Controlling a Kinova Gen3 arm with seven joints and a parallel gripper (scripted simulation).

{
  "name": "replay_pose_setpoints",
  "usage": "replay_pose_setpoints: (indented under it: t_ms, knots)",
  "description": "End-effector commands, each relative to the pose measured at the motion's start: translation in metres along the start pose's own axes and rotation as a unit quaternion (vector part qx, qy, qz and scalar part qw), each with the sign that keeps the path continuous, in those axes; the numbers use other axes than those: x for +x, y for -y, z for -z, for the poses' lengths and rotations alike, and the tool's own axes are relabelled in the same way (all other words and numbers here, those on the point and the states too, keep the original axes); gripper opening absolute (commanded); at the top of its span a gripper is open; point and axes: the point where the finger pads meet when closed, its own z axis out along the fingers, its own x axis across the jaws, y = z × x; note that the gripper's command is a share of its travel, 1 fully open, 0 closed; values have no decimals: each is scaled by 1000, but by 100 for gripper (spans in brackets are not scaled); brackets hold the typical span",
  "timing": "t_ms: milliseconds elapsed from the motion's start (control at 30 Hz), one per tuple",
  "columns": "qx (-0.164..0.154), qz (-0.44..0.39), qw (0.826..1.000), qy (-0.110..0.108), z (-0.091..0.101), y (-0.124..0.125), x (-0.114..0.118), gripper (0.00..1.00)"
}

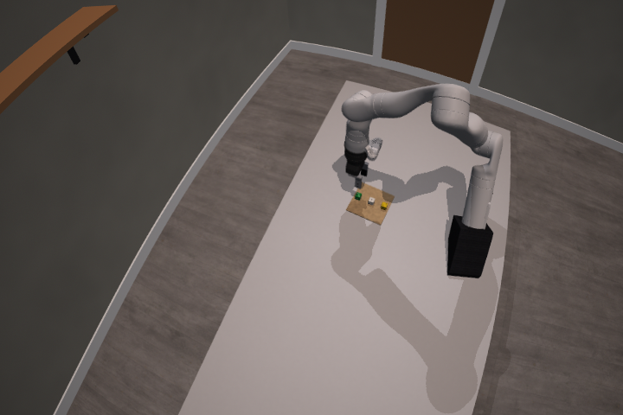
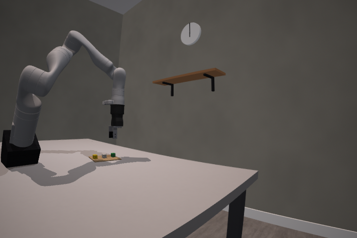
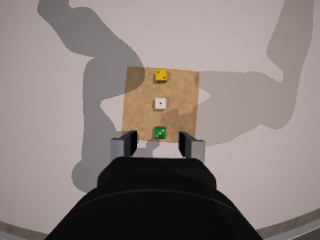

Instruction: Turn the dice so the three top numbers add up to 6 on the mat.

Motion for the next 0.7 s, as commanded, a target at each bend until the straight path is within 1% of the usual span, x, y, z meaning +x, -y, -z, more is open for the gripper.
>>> replay_pose_setpoints:
  t_ms: [0,33,100,300,433,567,667]
  knots:
    - [-5,2,1000,-3,13,-2,3,100]
    - [-5,2,1000,-3,18,-2,3,100]
    - [-5,2,1000,-3,18,-2,3,100]
    - [-5,2,1000,-3,49,-2,3,100]
    - [-5,2,1000,-3,66,-2,3,100]
    - [-5,2,1000,-3,75,-2,3,100]
    - [-5,2,1000,-3,75,-2,3,100]
